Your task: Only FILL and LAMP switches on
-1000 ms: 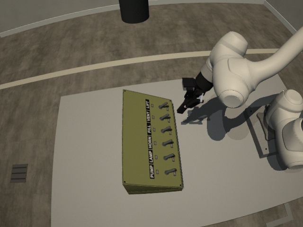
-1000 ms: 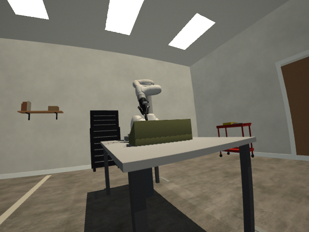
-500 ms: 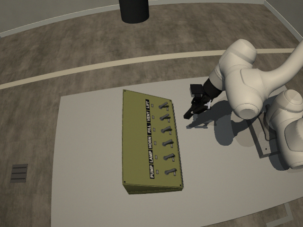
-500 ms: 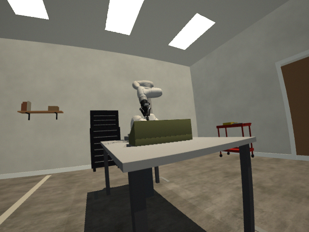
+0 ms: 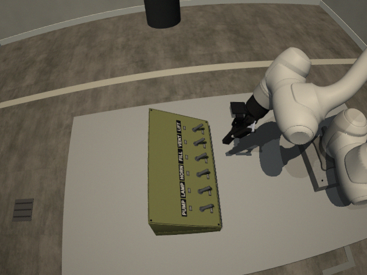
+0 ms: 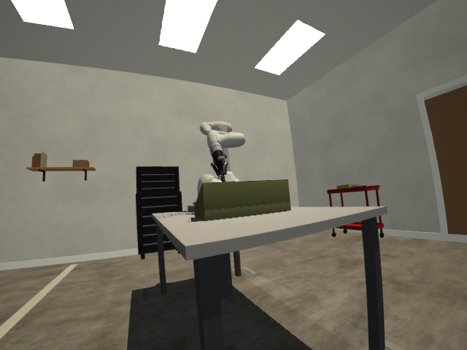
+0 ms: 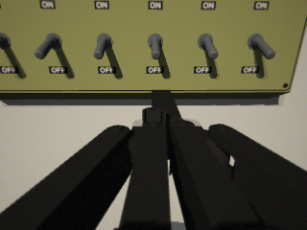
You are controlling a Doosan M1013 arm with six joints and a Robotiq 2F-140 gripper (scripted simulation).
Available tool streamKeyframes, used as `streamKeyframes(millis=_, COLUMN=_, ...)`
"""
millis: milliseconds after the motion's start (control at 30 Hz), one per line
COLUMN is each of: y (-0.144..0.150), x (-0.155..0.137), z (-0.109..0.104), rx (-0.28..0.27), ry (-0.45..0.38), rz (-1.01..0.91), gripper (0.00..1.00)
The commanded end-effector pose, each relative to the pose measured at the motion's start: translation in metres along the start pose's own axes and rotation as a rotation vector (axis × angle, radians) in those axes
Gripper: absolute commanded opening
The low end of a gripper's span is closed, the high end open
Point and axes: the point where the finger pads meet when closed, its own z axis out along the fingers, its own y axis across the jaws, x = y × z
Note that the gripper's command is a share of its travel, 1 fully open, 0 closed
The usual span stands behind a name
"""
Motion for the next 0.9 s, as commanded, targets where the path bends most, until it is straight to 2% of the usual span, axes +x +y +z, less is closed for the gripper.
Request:
streamKeyframes(millis=0, y=-0.001, x=0.000, z=0.000, rx=-0.001, ry=0.006, rz=-0.002, gripper=0.10)
streamKeyframes(millis=400, y=-0.002, x=0.000, z=0.001, rx=-0.001, ry=0.005, rz=-0.002, gripper=0.10)
streamKeyframes(millis=867, y=-0.003, x=-0.002, z=0.018, rx=0.002, ry=0.001, rz=-0.001, gripper=0.10)
